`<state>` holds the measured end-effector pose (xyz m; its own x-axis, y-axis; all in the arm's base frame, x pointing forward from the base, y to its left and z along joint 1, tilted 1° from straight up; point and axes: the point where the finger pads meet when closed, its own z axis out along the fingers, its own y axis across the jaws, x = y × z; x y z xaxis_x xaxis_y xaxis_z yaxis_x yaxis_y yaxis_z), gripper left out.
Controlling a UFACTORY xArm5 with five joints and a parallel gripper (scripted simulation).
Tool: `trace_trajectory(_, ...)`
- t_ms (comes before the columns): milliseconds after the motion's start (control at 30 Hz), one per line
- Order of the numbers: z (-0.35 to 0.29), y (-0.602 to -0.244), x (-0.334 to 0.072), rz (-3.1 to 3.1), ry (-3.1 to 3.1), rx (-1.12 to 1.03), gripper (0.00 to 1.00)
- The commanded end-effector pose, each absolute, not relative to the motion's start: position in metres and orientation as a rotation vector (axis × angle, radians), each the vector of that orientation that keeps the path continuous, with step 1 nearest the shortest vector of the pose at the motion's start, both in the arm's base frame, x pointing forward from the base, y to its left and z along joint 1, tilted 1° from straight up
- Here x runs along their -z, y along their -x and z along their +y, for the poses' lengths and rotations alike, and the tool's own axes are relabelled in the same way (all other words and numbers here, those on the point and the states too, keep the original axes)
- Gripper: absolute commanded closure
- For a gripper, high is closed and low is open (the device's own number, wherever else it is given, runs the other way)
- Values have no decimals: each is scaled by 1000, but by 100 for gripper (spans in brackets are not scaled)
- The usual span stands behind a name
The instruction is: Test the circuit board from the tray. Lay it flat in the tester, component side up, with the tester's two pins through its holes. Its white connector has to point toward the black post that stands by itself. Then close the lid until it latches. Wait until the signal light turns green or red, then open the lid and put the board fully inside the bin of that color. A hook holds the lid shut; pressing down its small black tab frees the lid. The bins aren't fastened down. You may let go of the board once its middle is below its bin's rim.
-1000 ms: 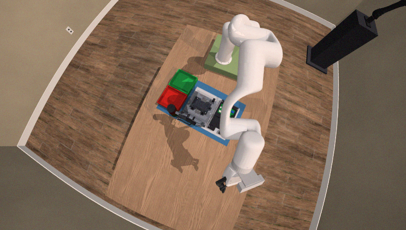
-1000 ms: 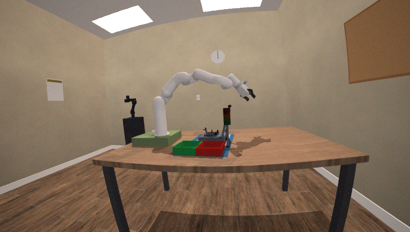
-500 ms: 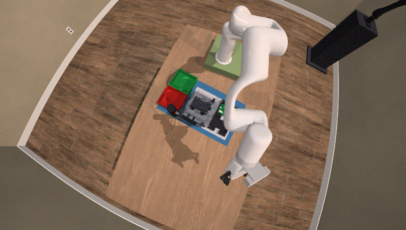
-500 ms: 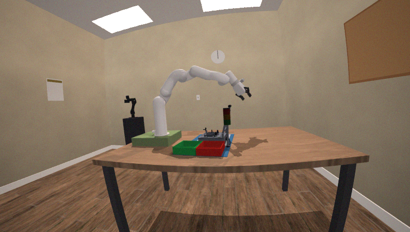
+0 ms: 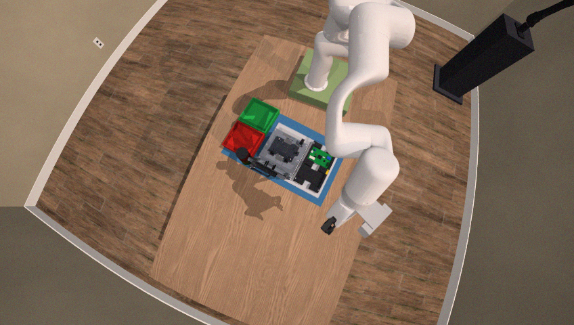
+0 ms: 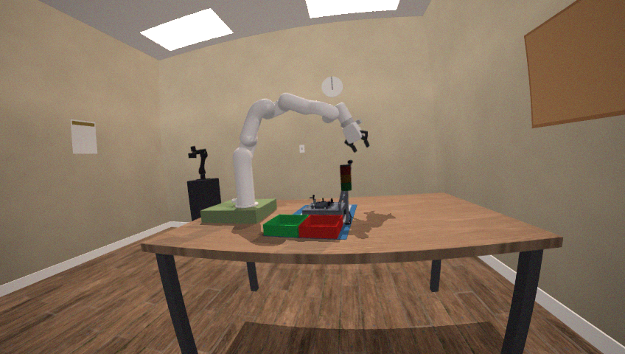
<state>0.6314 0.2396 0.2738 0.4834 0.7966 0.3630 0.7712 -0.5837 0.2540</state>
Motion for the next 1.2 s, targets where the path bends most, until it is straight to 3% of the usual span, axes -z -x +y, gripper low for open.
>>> trace_trajectory(0,229,-588,-280,1522,-2613,-590,0)
trace_trajectory(167,224,-570,-281,1576,-2593,-536,0)
trace_trajectory(200,218,-551,-281,1628,-2572,-482,0)
trace_trajectory(667,193,-466,-278,1859,-2469,-248,0)
trace_trajectory(733,193,-466,-278,1859,-2469,-248,0)
trace_trajectory(767,187,-447,-277,1907,-2444,-198,0)
trace_trajectory(1167,162,-375,-270,2092,-2341,-8,0)
